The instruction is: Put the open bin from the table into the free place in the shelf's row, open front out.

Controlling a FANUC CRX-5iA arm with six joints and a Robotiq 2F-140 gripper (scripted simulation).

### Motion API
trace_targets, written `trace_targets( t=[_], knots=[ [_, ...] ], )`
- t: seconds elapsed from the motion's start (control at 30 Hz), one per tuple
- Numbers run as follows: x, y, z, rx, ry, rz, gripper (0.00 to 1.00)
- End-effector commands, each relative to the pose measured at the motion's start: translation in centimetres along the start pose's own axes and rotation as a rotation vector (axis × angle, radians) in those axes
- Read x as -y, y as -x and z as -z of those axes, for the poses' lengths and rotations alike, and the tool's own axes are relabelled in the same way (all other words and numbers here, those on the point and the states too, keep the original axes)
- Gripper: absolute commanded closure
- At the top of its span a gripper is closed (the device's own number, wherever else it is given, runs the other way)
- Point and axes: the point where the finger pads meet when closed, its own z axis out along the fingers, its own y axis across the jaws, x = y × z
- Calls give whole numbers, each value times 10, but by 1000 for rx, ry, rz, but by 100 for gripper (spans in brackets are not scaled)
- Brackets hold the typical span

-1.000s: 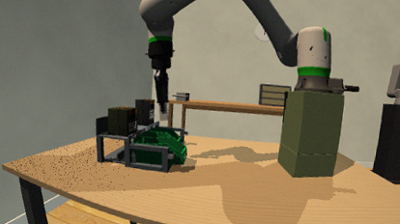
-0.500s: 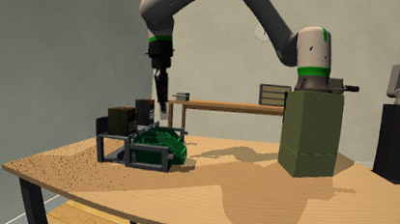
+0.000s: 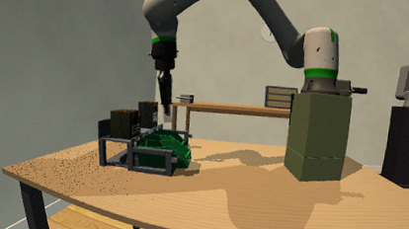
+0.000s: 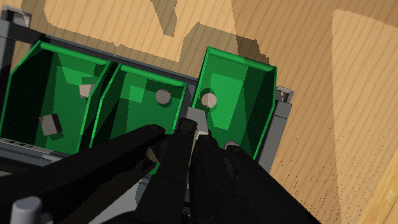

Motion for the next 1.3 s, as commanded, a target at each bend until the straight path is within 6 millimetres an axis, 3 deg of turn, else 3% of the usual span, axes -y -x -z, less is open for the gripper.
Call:
trace_targets(
  t=[0.0,0.63,1.27],
  knots=[
    [0,0,0,0,0,0,100],
    [-1,-1,0,2,0,-25,100],
    [-24,-42,-14,44,8,-605,100]
  ],
)
